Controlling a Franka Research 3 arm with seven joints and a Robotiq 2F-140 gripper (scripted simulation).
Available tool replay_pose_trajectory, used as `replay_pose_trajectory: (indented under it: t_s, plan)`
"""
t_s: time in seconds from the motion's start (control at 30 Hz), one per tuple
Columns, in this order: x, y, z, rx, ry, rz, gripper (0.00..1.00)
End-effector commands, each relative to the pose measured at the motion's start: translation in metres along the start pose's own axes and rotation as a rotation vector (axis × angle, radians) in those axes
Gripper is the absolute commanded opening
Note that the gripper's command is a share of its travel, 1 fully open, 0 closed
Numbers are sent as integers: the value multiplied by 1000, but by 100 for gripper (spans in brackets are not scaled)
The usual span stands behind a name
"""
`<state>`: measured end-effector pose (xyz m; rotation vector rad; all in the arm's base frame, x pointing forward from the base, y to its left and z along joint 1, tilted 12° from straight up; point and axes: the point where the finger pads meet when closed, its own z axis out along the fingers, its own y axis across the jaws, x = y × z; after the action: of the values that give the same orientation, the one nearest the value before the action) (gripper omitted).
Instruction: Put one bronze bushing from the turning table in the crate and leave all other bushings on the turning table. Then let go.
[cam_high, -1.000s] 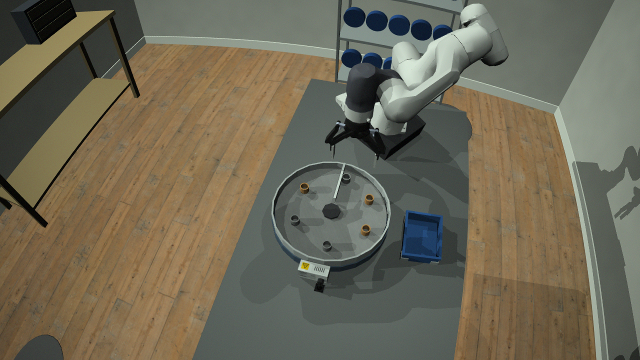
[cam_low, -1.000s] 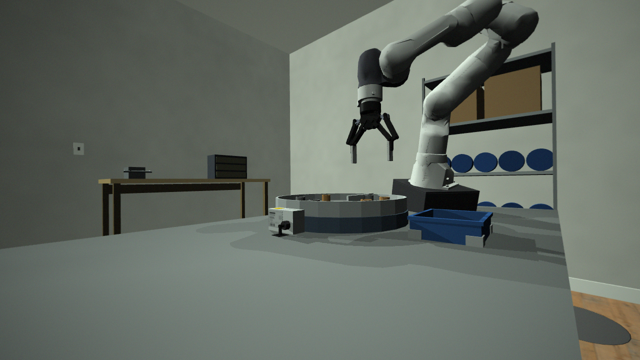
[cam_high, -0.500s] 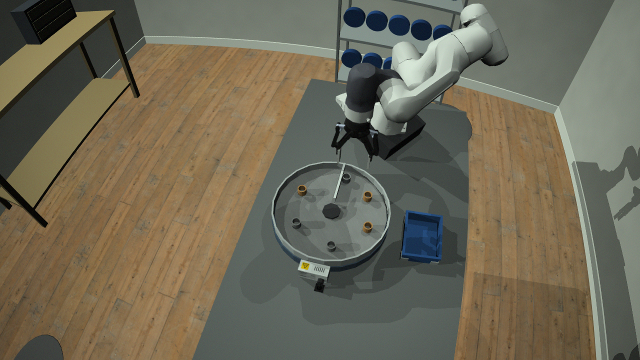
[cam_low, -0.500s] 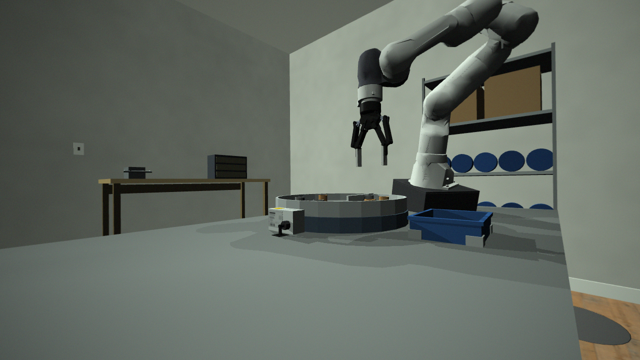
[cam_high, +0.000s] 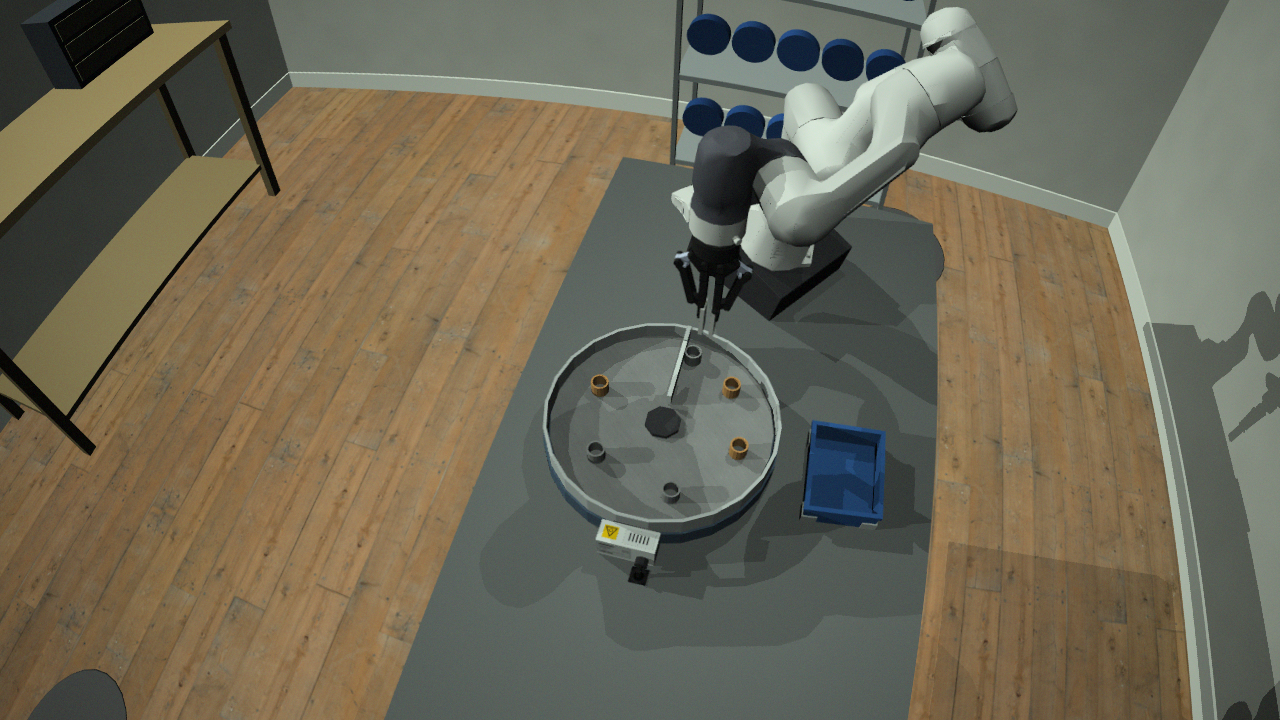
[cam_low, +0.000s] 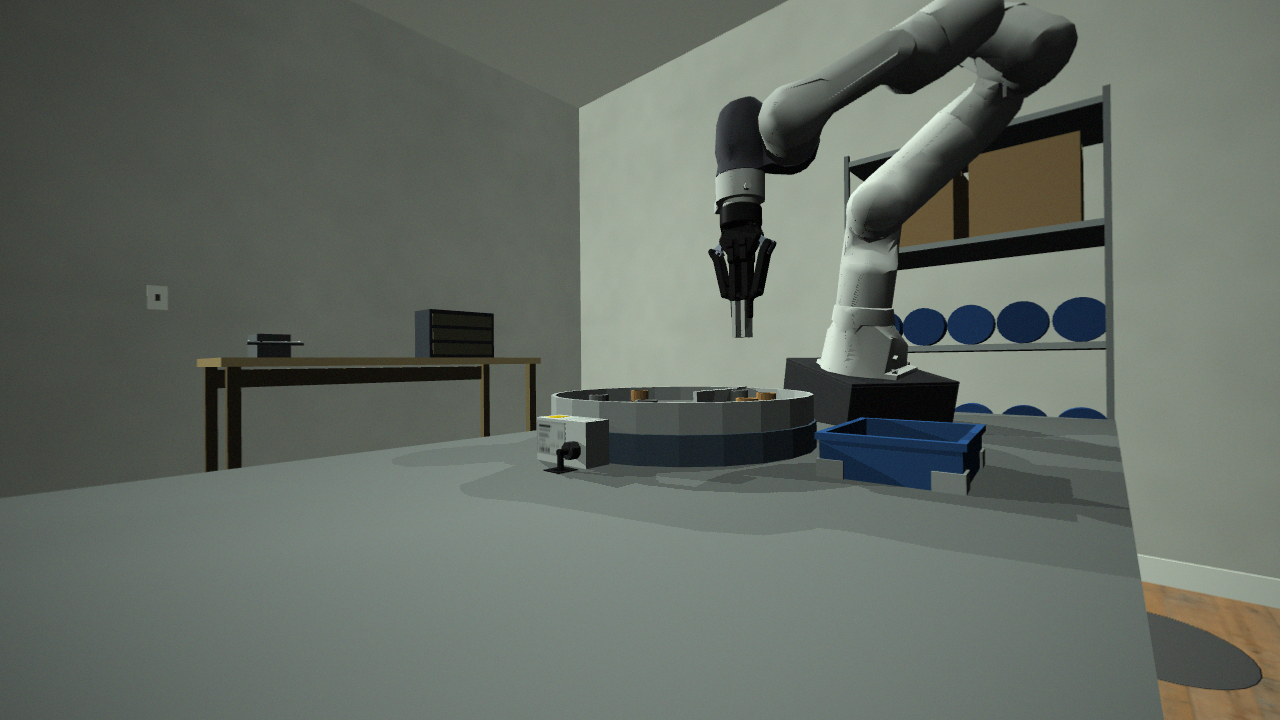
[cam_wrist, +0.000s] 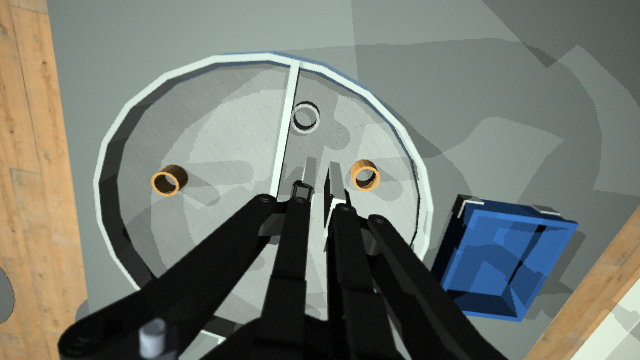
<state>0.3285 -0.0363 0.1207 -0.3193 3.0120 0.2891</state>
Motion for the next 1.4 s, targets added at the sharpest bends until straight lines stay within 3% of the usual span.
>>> replay_pose_trajectory:
  t_s: [0.0, 1.37]
  plan:
    - [0, -1, 0, 3, -3, 7, 7]
    - [0, -1, 0, 3, -3, 7, 9]
